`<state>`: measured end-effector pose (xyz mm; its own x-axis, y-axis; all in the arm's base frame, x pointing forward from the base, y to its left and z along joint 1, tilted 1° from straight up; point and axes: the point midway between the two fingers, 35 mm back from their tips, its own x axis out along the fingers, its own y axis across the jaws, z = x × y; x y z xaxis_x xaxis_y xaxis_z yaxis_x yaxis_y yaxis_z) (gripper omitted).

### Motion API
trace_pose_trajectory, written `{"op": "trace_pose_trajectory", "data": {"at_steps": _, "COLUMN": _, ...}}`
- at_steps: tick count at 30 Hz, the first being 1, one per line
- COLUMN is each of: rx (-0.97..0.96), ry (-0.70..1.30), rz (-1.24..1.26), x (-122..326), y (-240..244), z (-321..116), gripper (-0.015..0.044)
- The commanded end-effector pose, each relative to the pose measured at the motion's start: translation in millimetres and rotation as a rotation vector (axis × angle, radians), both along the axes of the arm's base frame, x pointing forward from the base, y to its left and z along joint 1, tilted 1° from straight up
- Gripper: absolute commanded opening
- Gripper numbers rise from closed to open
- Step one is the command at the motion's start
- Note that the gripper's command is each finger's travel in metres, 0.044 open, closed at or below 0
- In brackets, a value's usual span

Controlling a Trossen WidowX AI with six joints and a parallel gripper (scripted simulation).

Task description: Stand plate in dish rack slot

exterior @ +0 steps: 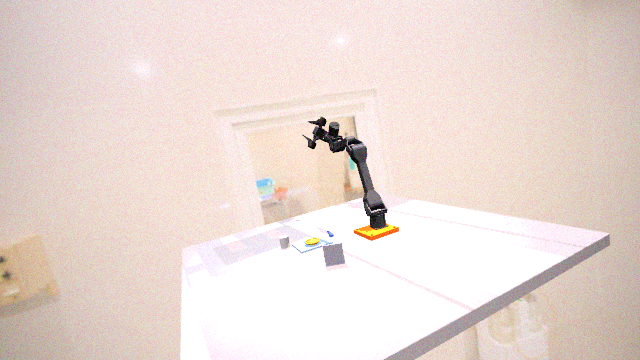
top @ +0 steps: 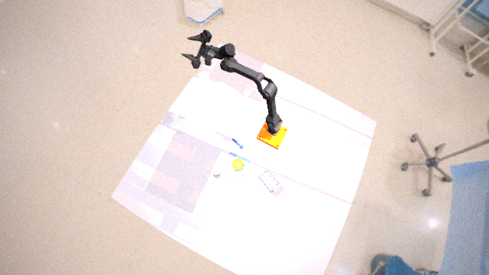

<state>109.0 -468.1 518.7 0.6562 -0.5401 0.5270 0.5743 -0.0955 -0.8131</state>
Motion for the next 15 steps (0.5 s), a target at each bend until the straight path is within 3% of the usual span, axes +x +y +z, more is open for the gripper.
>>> {"op": "trace_pose_trajectory", "data": {"at_steps": 1, "rx": 0.005, "ry": -0.001, "rz": 0.002, "x": 1.2, "y": -0.2, "z": -0.6, "gripper": 0.04}}
{"op": "trace_pose_trajectory", "data": {"at_steps": 15, "rx": 0.409, "ry": -0.051, "rz": 0.159, "x": 101.2, "y": -4.3, "z": -61.0, "gripper": 0.04}}
